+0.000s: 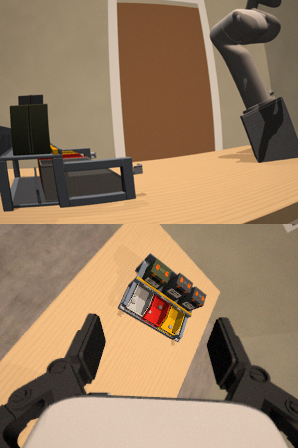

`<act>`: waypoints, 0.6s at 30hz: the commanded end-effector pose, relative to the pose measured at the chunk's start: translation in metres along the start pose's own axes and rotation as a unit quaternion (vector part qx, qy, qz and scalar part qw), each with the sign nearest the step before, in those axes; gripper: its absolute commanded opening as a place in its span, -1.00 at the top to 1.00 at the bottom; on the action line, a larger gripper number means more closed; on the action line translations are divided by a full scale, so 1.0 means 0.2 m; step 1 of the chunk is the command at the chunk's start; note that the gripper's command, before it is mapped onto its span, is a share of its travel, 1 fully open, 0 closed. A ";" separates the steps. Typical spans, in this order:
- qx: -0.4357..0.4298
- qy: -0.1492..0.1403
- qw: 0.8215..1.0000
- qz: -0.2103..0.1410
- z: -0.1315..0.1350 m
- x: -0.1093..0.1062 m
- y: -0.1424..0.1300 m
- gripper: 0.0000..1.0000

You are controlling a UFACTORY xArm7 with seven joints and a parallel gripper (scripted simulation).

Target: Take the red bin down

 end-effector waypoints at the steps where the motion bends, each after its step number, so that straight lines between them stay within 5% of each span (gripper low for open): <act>1: 0.001 0.000 1.000 0.001 0.02 0.00 -0.01 -1.00; 18: 0.001 0.000 1.000 0.001 0.03 0.01 -0.02 -1.00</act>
Point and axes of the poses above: the point where the finger pads meet when closed, its own x axis out along the fingers, its own z axis across the jaws, y = z × x, the point moved 3 cm from there along -x, back along the fingers, and after that the axes turned 11 degrees about -x, right-handed, at the moved point
